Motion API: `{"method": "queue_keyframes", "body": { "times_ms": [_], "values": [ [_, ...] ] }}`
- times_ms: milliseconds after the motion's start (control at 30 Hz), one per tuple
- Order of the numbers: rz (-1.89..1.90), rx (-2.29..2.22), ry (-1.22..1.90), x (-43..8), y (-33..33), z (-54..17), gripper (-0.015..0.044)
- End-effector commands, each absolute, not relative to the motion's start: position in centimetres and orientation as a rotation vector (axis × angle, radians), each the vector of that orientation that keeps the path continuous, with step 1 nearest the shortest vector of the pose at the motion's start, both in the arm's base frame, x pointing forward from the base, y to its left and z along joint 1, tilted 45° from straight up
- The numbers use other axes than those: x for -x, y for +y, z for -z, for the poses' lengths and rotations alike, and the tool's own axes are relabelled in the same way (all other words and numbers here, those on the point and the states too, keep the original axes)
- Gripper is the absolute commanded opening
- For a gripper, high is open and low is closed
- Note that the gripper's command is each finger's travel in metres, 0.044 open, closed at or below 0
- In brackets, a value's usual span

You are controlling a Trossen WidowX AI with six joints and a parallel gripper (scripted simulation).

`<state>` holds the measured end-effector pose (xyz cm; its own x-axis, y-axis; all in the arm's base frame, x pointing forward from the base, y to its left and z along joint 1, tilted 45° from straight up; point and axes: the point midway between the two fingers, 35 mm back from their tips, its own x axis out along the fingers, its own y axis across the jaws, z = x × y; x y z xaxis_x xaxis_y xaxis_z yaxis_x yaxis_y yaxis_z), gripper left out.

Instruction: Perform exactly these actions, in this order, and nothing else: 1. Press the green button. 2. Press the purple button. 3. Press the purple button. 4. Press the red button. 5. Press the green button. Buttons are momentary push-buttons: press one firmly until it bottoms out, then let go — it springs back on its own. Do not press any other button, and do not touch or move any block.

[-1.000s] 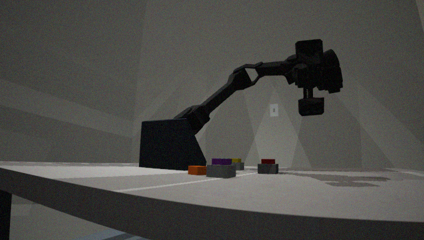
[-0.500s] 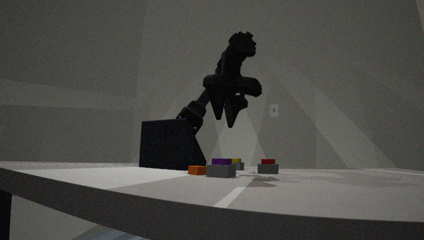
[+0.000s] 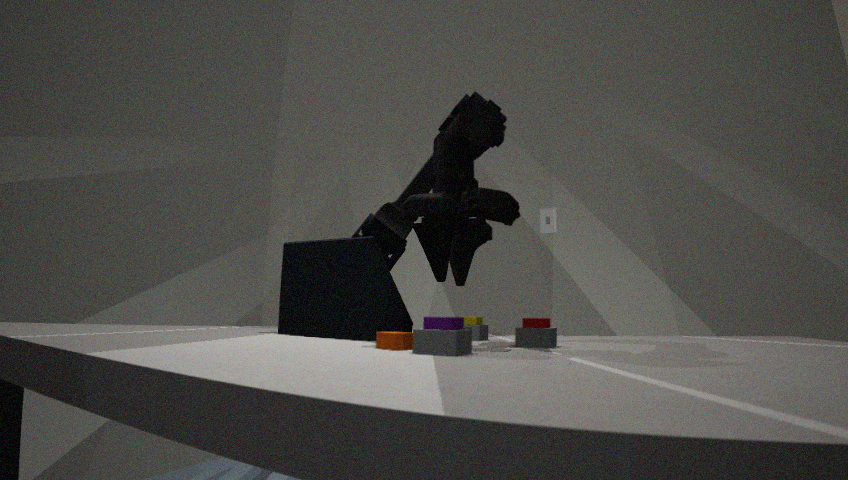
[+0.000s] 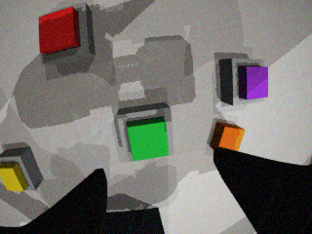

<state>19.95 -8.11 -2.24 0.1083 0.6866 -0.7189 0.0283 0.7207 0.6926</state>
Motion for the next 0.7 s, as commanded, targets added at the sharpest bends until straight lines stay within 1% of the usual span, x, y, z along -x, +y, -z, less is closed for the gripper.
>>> {"method": "queue_keyframes", "body": {
  "times_ms": [0,167,200,667],
  "values": [
    [-0.538,-0.659,1.396,-19.76,-6.62,3.40,0.0164],
    [-0.538,-0.659,1.396,-19.76,-6.62,3.40,0.0032],
    [-0.538,-0.659,1.396,-19.76,-6.62,3.40,0.0020],
    [-0.537,-0.659,1.396,-19.83,-6.35,3.69,0.0020]
  ]
}}
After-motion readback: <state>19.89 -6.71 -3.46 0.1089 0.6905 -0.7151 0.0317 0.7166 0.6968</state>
